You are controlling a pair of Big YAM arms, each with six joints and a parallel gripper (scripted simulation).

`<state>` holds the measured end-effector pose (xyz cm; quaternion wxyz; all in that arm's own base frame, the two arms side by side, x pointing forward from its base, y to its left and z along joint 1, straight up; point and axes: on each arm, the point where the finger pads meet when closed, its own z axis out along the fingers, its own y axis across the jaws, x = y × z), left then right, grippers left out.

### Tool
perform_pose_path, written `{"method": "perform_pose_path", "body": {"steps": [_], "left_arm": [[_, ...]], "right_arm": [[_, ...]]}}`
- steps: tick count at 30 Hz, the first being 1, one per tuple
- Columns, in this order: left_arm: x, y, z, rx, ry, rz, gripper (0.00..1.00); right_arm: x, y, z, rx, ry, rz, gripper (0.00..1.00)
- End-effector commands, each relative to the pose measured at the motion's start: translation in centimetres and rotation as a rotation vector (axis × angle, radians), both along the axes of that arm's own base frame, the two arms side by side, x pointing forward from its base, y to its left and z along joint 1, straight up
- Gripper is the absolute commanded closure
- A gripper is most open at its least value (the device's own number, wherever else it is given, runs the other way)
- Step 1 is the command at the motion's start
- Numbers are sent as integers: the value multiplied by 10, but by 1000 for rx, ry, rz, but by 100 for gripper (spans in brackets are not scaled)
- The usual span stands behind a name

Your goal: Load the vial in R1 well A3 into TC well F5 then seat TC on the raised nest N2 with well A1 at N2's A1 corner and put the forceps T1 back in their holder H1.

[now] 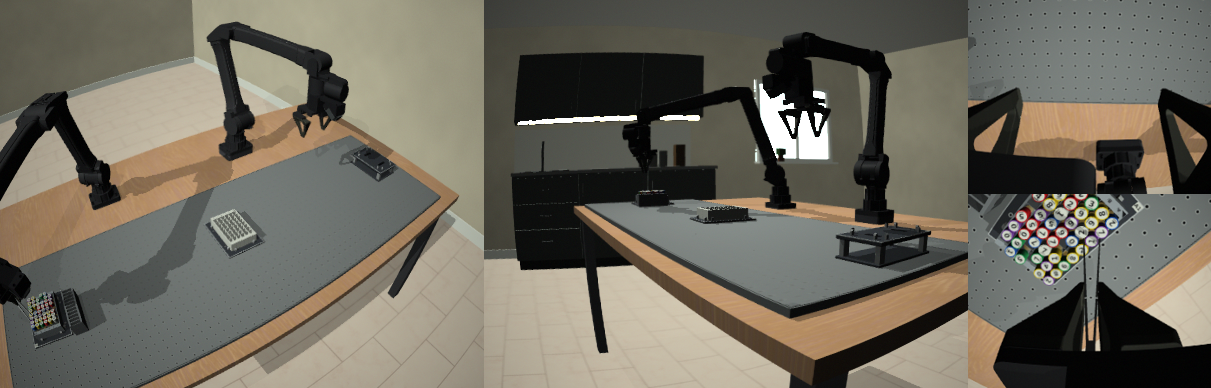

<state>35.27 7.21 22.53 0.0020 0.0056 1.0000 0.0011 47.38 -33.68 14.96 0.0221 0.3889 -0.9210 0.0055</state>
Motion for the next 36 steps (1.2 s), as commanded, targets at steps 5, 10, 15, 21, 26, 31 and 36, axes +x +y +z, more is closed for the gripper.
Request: {"method": "perform_pose_path", "body": {"steps": [5,10,15,21,26,31,36], "left_arm": [[8,0,14,5,-31,-15,0],[8,0,14,5,-31,-15,0],[8,0,14,5,-31,-15,0],[8,0,14,5,-31,-15,0],[8,0,14,5,-31,-15,0],[8,0,14,5,-31,-15,0],[8,0,14,5,-31,-15,0]], "right_arm": [[3,8,-18,25,29,2,89],[3,8,-18,25,29,2,89],[3,8,-18,25,29,2,89],[3,8,-18,26,29,2,89],[3,8,-18,26,29,2,89],[3,8,-18,26,29,2,91],[3,8,-18,26,29,2,91]]}}
